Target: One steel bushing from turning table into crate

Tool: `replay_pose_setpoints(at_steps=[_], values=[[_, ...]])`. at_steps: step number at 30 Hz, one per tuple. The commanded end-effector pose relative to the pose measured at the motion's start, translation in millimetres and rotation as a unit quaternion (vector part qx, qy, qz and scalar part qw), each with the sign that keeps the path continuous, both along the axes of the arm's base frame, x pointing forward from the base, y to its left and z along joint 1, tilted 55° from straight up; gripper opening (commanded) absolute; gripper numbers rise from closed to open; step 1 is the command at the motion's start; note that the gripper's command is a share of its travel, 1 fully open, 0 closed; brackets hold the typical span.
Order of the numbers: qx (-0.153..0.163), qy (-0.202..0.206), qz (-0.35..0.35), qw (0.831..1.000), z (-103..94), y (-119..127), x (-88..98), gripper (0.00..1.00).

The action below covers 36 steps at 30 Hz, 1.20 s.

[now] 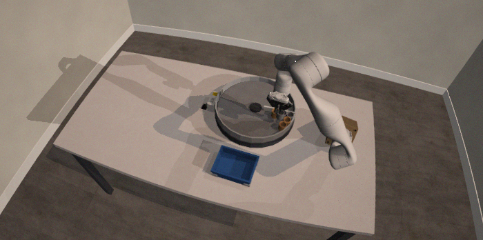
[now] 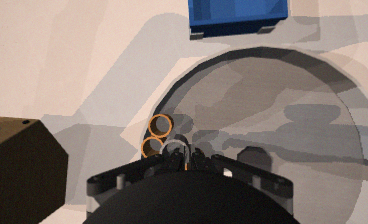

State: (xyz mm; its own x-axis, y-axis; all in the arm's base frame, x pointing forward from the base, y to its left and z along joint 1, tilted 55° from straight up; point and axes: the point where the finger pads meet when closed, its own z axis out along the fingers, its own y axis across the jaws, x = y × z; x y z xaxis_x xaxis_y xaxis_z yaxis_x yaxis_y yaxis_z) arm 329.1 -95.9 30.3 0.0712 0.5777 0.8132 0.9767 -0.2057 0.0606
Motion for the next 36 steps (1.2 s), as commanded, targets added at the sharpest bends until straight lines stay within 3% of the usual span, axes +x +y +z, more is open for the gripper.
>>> replay_pose_setpoints(at_steps=[1, 6, 11, 23, 28, 36], values=[[-0.001, 0.000, -0.001, 1.000, 0.3, -1.1, 0.2, 0.00], [-0.001, 0.000, -0.001, 1.000, 0.3, -1.1, 0.2, 0.00], [-0.001, -0.001, -0.001, 1.000, 17.0, -23.7, -5.7, 0.00], [-0.001, -0.001, -0.001, 1.000, 17.0, -23.7, -5.7, 0.00], [-0.001, -0.001, -0.001, 1.000, 60.9, 5.0, 9.1, 0.00], [-0.001, -0.001, -0.001, 1.000, 60.9, 5.0, 9.1, 0.00]])
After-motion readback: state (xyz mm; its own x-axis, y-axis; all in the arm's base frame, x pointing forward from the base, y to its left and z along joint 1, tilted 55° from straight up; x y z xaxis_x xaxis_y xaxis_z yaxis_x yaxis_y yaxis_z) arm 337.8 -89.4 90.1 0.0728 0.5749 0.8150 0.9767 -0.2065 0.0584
